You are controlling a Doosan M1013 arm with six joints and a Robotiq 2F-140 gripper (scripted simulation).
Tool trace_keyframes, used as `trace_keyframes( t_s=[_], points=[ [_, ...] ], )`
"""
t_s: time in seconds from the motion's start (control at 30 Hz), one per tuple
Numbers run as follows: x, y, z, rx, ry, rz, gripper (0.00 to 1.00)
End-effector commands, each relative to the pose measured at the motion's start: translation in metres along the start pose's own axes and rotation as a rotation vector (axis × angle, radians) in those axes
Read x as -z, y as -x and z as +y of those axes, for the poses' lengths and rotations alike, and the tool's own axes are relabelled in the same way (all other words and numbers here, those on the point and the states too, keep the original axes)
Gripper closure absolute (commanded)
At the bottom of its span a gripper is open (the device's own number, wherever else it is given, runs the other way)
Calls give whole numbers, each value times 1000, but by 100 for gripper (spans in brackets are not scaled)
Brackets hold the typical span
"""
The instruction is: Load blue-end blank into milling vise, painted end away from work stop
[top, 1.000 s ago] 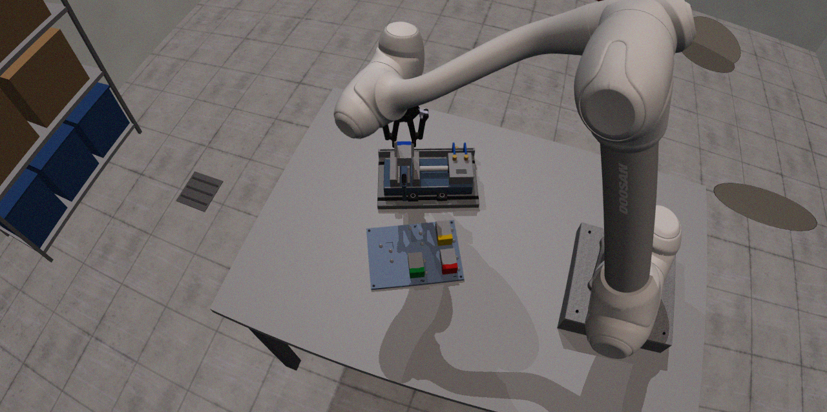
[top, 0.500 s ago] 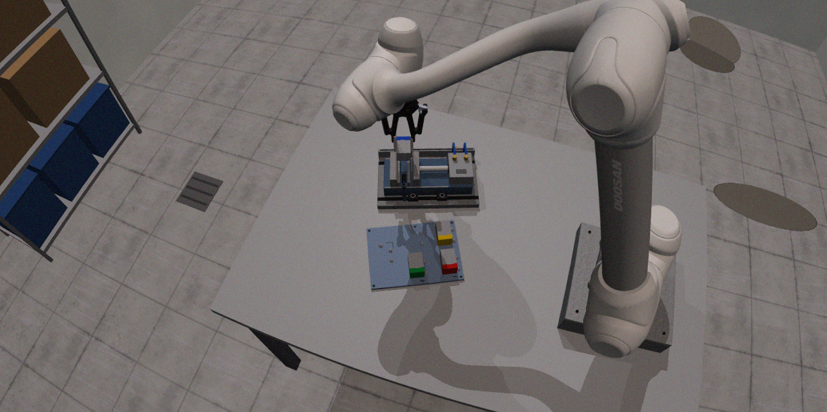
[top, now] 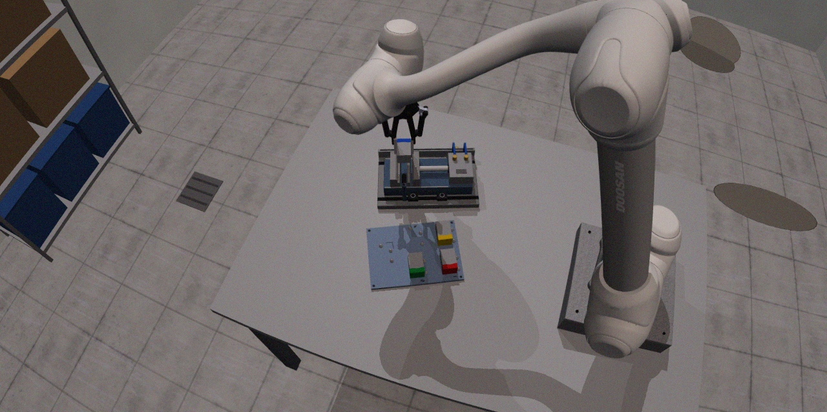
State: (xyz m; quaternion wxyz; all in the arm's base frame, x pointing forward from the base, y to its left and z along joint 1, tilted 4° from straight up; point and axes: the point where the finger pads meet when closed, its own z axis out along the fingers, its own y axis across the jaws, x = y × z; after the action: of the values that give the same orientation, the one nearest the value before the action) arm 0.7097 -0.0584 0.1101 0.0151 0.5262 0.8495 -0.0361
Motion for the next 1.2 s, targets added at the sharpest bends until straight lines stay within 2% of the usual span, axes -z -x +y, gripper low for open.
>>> trace_keyframes(
  t_s=[0.0,1.17],
  points=[
    [0,0,0,0,0,0,100],
    [0,-9,-1,0,0,0,100]
  ],
)
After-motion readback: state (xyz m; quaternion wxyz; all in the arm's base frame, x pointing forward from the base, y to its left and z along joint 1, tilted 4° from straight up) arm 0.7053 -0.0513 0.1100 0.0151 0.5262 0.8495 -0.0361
